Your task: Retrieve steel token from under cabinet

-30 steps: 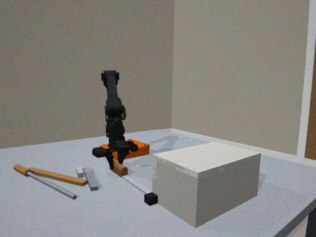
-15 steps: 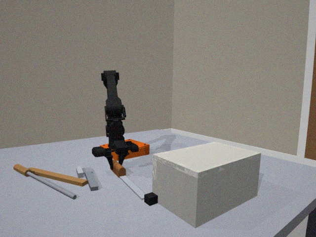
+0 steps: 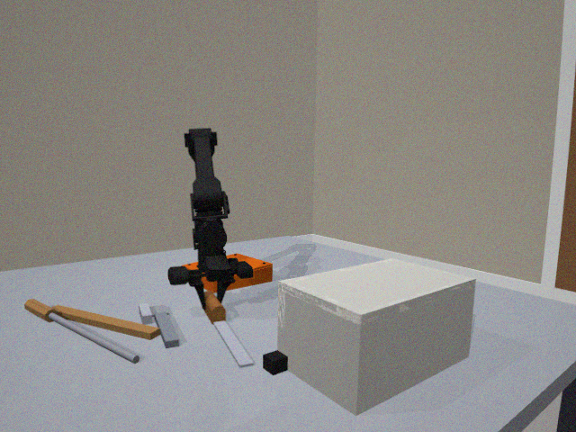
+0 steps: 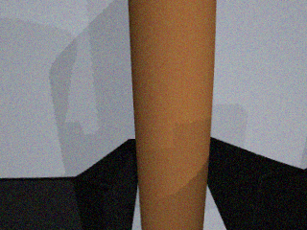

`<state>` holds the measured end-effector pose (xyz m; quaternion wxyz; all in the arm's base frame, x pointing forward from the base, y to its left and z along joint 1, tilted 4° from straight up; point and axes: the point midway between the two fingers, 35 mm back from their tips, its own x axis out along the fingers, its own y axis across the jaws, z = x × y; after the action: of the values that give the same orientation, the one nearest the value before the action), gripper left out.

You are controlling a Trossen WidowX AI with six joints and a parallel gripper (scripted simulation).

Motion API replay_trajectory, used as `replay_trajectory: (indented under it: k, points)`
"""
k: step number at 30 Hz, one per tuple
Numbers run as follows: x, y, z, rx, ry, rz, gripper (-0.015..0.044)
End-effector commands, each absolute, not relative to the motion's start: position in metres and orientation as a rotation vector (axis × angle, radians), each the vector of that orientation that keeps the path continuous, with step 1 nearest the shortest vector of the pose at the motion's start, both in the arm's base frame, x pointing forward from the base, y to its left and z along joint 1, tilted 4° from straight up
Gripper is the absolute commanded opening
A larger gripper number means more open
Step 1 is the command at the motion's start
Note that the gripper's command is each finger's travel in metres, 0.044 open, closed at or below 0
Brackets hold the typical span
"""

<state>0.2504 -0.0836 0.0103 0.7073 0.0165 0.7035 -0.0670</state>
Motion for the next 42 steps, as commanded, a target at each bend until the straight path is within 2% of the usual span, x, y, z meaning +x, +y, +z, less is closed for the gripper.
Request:
replay_trajectory:
  k: [1, 42]
  points:
    - [0.2505, -0.0842, 0.0107, 0.067, 1.558, -0.182, 0.0000]
    - [0.2529, -0.0747, 0.0100, 0.270, 1.527, -0.382, 0.0000]
